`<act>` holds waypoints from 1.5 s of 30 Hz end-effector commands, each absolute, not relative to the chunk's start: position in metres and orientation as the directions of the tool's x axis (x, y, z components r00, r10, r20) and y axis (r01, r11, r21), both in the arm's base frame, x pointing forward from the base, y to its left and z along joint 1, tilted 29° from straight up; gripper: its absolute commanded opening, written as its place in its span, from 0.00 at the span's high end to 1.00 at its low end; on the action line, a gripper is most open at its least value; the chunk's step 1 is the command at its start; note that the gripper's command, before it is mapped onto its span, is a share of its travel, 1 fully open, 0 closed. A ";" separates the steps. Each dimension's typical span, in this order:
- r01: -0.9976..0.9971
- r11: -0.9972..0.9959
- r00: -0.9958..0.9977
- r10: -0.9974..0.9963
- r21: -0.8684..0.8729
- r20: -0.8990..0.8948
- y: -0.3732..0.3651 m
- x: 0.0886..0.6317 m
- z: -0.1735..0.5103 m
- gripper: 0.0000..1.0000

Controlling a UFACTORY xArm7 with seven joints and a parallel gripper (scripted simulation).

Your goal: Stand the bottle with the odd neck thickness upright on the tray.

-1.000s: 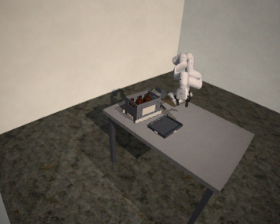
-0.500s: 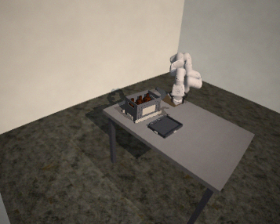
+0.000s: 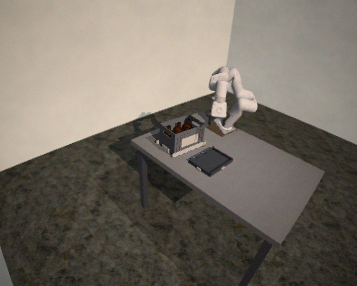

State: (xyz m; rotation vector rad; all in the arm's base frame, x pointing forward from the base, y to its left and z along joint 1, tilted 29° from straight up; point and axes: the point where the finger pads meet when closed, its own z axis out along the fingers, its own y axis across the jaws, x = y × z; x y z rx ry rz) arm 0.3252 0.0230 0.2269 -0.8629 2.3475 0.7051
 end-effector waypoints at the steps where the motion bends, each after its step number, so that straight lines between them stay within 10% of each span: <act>1: -0.778 0.598 -0.555 -0.508 0.195 -0.658 0.002 0.337 0.226 0.00; 45: -0.840 -0.434 0.536 -0.755 -0.325 -0.378 -0.204 0.398 0.111 0.00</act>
